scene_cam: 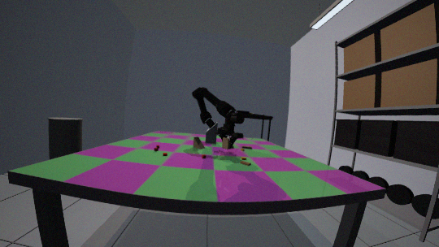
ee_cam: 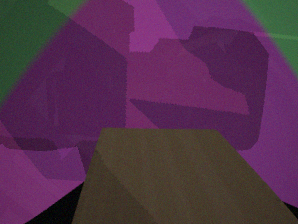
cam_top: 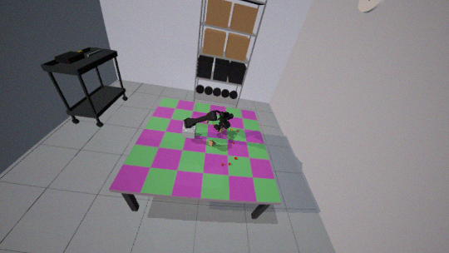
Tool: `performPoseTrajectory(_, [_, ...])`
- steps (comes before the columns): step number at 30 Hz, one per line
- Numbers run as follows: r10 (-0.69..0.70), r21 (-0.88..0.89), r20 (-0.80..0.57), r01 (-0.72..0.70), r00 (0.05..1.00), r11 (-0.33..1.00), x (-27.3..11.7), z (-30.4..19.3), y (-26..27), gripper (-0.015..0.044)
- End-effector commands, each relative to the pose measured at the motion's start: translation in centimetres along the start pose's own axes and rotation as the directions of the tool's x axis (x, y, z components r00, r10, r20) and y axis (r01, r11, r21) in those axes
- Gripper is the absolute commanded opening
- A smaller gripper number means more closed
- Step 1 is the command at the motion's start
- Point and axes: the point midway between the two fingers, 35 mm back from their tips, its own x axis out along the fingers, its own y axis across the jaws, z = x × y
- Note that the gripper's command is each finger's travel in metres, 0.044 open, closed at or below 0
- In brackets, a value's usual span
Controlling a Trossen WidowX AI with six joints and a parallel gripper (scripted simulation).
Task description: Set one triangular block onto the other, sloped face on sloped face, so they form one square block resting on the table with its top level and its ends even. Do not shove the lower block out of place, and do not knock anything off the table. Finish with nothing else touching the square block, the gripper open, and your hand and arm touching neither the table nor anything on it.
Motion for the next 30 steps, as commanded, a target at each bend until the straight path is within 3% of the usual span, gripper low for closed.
performPoseTrajectory(1, [0.003, 0.102, -0.003, -0.002, 1.0, 0.995, 0.0, -0.04, 0.06, 0.0])
performPoseTrajectory(11, [0.003, 0.37, -0.003, -0.002, 1.0, 0.929, 0.0, -0.04, 0.07, 0.0])
performPoseTrajectory(30, [0.003, 0.375, -0.003, -0.002, 1.0, 0.927, 0.0, -0.04, 0.07, 0.0])
